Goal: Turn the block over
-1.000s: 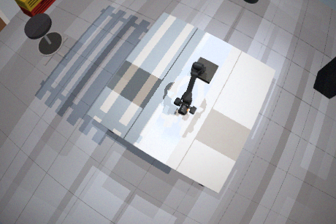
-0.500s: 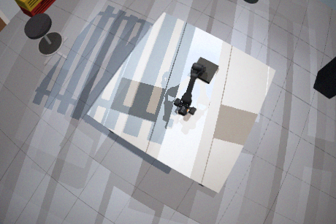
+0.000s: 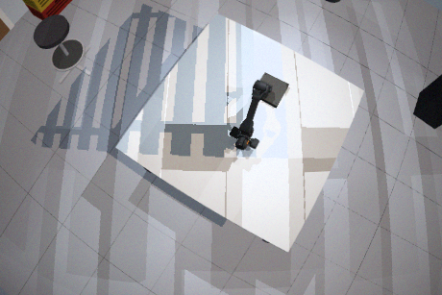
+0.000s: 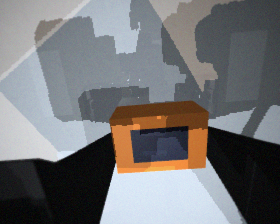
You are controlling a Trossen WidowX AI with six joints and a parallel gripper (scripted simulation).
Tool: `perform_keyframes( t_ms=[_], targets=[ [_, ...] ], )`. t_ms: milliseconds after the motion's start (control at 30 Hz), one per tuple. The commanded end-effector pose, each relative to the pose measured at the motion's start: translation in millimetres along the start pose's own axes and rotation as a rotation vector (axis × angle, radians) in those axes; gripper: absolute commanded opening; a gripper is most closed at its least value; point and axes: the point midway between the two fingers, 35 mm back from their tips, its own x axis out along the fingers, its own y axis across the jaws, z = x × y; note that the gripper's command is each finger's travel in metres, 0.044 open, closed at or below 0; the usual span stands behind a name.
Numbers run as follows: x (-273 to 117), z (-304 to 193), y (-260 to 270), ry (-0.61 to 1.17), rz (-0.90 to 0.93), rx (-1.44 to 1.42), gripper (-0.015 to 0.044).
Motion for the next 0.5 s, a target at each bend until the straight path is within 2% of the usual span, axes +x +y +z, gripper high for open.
perform_keyframes(
  t_ms=[0,233,400,467],
  targets=[
    [0,1,-1,-0.003,-0.004,-0.001,0.0189],
    [0,1,-1,-0.003,-0.004,-0.001,0.0142],
    [-25,1,-1,-0.003,-0.003,-0.001,0.0011],
    [-30,1,-1,-0.003,-0.003,-0.001,0.0000]
  ],
)
